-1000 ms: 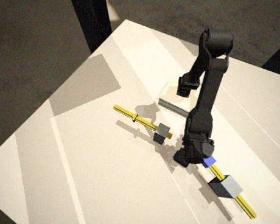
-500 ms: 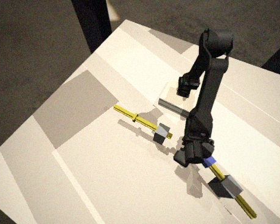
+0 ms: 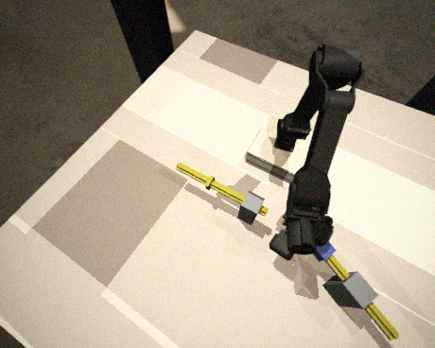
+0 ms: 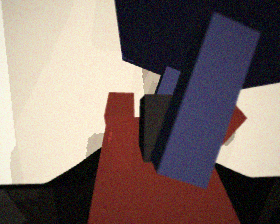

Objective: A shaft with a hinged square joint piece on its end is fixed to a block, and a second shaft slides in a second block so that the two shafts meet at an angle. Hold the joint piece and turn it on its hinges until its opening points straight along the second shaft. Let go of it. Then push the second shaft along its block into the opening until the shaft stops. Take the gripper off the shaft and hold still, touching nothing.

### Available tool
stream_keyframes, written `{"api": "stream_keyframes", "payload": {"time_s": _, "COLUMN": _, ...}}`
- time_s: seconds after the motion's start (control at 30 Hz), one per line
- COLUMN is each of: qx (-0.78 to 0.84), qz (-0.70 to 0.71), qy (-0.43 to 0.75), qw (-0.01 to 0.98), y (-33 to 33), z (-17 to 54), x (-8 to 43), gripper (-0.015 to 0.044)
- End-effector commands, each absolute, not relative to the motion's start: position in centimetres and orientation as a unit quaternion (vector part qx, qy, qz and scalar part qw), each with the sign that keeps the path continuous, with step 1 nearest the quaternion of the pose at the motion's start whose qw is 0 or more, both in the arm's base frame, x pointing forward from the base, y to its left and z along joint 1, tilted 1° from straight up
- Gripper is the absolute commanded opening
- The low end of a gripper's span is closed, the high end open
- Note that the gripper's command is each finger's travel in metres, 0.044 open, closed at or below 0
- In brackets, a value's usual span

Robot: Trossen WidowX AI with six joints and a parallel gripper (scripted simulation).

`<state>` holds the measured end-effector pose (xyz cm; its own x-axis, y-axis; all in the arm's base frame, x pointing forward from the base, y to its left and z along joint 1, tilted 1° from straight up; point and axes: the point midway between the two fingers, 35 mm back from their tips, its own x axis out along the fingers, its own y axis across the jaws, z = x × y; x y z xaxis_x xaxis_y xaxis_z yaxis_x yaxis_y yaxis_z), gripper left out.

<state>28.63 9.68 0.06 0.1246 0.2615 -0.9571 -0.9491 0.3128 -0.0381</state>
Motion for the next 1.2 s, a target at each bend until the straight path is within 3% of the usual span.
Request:
{"api": "stream_keyframes", "payload": {"time_s": 0.0, "qx": -0.362, "qz": 0.459, "qy": 0.477, "qw": 0.656, "y": 9.63, "z": 0.0, "x": 28.61, "gripper": 0.0182}}
{"api": "stream_keyframes", "payload": {"time_s": 1.03, "qx": -0.362, "qz": 0.459, "qy": 0.477, "qw": 0.656, "y": 9.63, "z": 0.0, "x": 28.61, "gripper": 0.0182}}
{"api": "stream_keyframes", "payload": {"time_s": 1.17, "qx": -0.362, "qz": 0.461, "qy": 0.475, "qw": 0.657, "y": 9.68, "z": 0.07, "x": 28.63, "gripper": 0.0147}}
